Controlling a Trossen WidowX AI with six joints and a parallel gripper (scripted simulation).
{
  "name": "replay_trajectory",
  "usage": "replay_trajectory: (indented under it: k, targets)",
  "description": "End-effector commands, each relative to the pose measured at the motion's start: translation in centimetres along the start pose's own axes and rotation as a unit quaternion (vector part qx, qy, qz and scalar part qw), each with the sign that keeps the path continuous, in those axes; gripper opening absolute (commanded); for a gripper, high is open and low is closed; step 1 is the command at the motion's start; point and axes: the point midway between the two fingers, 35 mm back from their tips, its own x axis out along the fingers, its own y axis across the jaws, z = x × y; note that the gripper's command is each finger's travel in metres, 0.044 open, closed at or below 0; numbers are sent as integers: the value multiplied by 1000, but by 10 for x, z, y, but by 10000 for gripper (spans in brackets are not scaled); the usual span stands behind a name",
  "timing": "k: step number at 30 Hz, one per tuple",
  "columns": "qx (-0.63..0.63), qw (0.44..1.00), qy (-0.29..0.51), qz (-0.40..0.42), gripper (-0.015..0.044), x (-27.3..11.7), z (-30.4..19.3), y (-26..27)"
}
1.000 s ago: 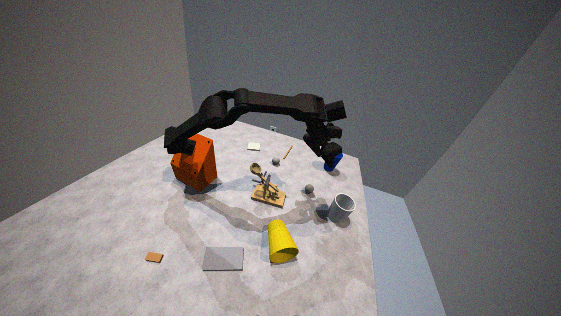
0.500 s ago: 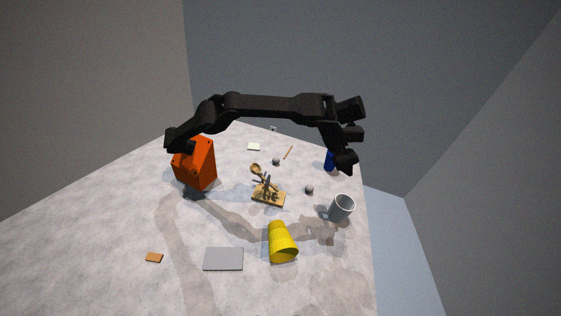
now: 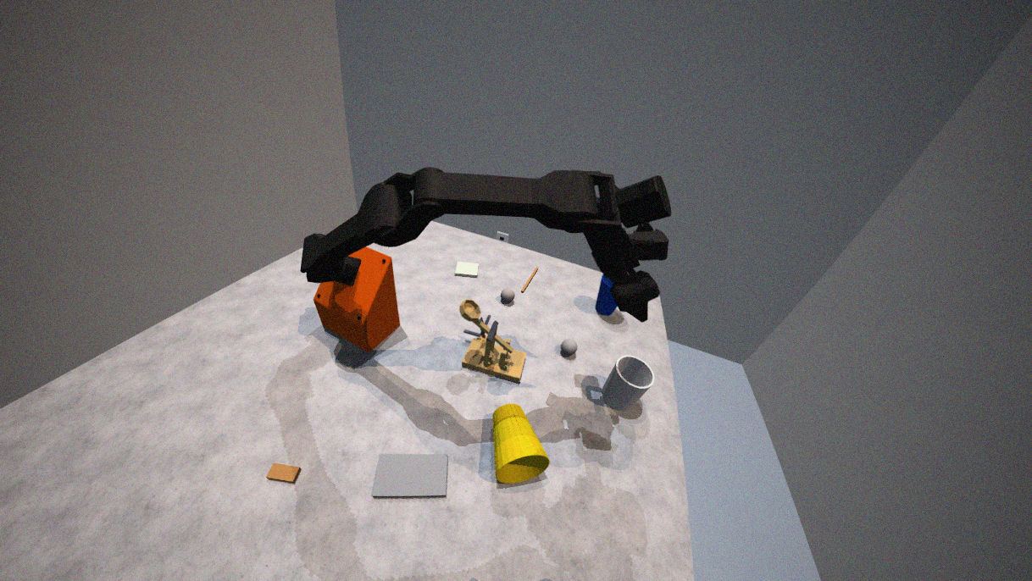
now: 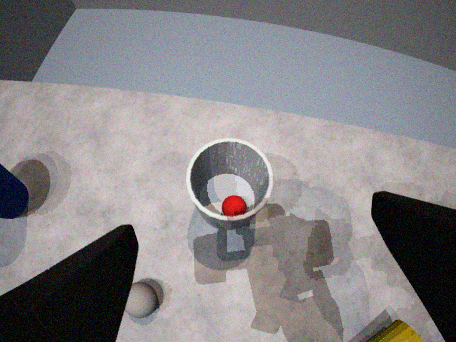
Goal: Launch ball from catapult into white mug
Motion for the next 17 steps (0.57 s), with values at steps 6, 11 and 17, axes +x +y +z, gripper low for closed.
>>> replay_trajectory:
  k: [6, 11, 17]
  targets:
    - [0, 1000, 0, 0, 440, 0, 0, 0]
    - [0, 1000, 0, 0, 440, 0, 0, 0]
    - [0, 1000, 0, 0, 440, 0, 0, 0]
